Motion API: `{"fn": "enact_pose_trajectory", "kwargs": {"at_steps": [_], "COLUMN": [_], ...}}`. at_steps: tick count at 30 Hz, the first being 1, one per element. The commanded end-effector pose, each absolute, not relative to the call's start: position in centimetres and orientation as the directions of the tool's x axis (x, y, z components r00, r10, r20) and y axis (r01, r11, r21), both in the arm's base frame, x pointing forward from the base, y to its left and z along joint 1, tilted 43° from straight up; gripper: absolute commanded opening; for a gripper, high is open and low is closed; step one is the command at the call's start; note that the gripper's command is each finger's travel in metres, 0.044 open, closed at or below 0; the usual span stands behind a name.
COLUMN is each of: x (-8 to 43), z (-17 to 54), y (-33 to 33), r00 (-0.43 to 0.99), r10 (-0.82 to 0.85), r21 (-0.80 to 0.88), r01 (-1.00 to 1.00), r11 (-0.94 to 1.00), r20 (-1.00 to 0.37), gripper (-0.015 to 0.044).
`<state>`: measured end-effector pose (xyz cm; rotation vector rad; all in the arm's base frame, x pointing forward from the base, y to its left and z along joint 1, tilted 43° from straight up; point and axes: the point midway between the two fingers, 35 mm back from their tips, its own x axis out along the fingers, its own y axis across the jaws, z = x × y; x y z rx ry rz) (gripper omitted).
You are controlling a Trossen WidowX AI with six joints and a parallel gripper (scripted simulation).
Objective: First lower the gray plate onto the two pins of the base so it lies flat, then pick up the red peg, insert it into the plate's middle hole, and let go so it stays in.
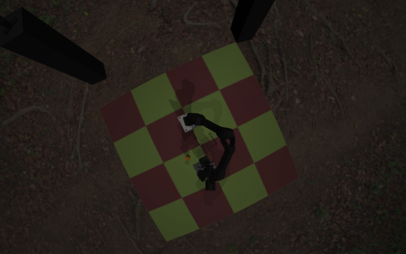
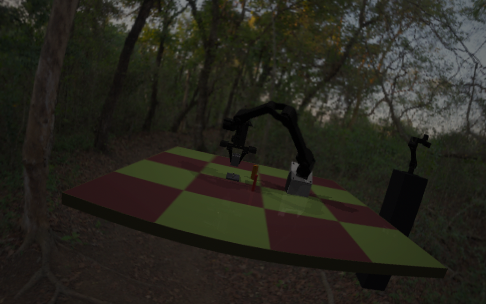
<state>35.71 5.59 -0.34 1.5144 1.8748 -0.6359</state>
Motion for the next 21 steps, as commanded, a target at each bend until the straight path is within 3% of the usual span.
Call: {"fn": "enact_pose_trajectory", "kwargs": {"at_steps": [1, 21], "x": [35.7, 35.6], "z": [-1.5, -5.6], "y": [5.2, 4.0], "r00": [-0.134, -0.134], "r10": [0.664, 0.664], "r21": [0.023, 0.022], "r01": [0.975, 0.975], "r11": [0.222, 0.222], "r20": [-0.736, -0.736], "gripper": [0.0, 0.0]}}
